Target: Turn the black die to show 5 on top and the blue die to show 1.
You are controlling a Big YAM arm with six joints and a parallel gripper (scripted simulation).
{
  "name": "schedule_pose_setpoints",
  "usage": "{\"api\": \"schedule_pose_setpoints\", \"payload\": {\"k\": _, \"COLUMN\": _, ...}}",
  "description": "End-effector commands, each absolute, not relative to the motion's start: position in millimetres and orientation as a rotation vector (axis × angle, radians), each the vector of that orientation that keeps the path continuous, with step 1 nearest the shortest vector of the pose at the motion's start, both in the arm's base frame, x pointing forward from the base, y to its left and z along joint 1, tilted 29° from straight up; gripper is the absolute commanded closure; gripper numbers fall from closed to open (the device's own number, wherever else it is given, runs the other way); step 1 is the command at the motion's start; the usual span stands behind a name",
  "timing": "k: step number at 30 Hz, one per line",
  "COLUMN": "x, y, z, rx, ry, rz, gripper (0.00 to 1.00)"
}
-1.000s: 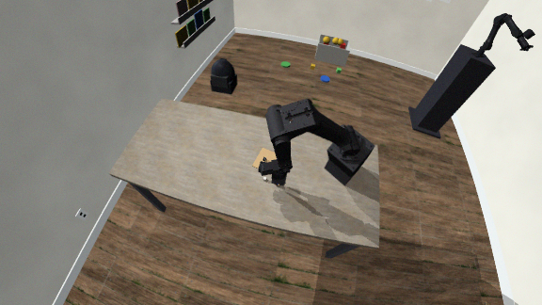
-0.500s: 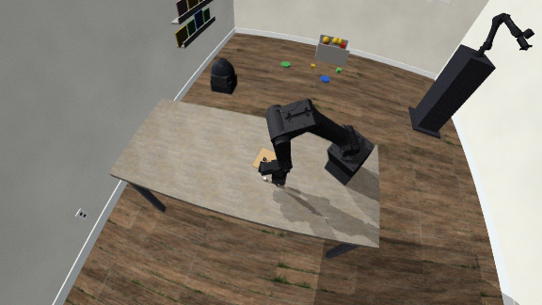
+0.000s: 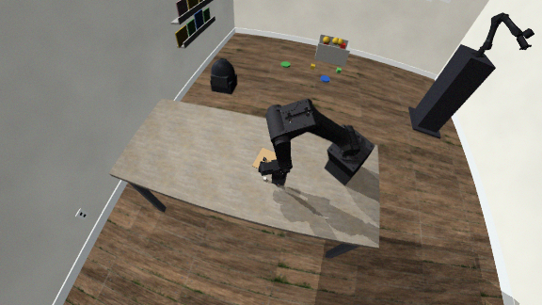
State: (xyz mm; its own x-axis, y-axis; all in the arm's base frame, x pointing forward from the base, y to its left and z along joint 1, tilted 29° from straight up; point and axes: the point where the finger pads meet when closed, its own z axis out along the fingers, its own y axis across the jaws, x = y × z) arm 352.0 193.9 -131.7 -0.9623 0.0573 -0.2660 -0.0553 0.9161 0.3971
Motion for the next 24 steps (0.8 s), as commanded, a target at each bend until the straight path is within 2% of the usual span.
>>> {"api": "schedule_pose_setpoints", "payload": {"k": 1, "x": 350.3, "y": 197.8, "z": -128.1, "rx": -0.005, "ry": 2.801, "rz": 0.595, "gripper": 0.69}}
{"api": "schedule_pose_setpoints", "payload": {"k": 24, "x": 346.5, "y": 196.6, "z": -130.1, "rx": -0.005, "ry": 2.801, "rz": 0.596, "gripper": 0.69}}
